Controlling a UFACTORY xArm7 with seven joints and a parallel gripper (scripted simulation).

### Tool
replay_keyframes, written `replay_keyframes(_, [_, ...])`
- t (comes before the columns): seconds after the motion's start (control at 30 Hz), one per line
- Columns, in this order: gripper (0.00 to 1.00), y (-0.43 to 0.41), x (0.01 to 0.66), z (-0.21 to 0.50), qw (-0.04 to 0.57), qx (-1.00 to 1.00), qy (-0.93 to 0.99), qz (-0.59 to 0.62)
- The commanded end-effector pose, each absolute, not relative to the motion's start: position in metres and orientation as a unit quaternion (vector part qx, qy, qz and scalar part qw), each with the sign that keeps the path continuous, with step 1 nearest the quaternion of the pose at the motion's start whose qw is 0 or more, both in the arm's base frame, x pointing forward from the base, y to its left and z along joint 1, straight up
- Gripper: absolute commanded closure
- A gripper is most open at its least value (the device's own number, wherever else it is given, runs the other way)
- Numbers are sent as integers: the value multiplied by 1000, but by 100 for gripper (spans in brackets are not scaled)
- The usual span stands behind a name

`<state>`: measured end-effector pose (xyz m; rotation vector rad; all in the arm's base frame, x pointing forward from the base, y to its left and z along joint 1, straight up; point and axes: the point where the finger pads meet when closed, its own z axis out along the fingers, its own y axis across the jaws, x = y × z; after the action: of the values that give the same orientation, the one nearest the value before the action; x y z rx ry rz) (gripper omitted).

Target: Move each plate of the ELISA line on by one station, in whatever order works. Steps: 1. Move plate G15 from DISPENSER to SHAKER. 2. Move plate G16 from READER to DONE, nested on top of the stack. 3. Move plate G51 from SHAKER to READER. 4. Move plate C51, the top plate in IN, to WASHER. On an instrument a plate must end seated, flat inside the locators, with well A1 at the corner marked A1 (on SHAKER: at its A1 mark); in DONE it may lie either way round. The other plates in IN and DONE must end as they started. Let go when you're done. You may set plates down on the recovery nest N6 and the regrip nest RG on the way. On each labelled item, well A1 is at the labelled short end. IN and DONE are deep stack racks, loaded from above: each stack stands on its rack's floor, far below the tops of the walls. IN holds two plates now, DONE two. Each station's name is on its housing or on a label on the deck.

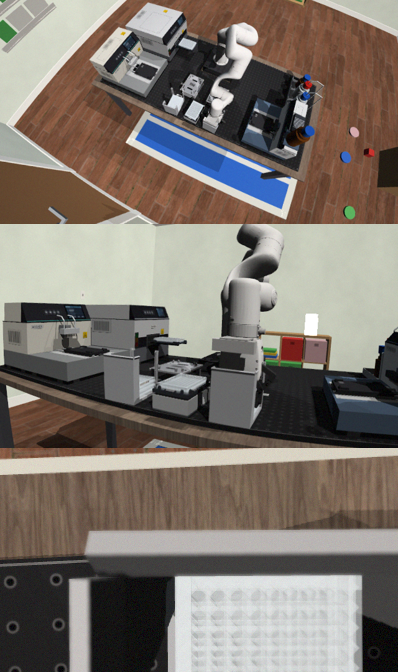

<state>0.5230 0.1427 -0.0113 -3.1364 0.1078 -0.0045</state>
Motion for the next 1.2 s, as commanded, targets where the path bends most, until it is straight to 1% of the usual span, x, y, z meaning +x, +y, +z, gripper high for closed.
replay_keyframes(0.0, [0,143,525,-10,3,-999,34,-4])
replay_keyframes(0.47, [0,143,525,-10,3,-999,34,-4])
replay_keyframes(0.5, [100,143,525,-10,3,-999,34,-4])
replay_keyframes(1.17, [100,143,525,-10,3,-999,35,-4])
